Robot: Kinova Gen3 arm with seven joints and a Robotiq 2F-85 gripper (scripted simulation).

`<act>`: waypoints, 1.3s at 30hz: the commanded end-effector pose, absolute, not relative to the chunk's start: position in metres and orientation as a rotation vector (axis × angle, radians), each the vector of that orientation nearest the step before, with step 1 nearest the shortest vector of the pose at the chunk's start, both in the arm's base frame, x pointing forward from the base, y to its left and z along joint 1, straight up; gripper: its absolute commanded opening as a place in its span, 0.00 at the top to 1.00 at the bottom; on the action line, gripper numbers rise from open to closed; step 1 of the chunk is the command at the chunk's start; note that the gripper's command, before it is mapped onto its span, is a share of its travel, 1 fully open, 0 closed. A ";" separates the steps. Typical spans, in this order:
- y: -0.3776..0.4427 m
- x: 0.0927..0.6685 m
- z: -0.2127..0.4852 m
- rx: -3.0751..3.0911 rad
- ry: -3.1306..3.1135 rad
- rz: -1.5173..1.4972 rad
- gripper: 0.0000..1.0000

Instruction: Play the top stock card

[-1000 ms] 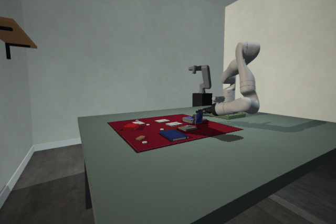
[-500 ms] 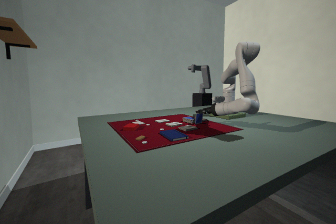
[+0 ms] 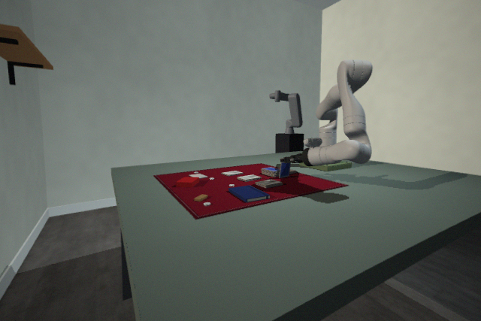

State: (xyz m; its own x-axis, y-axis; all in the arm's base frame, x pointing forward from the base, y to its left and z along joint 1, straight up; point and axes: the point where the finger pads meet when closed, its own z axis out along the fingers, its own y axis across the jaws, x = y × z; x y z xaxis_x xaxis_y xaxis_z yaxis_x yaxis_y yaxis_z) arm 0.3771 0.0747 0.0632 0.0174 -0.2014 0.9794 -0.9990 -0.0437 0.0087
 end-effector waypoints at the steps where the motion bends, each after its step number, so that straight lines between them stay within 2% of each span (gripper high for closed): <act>1: 0.075 0.377 0.064 1.396 -1.328 1.129 0.29; 39: 0.097 0.377 0.057 1.396 -1.328 1.129 0.29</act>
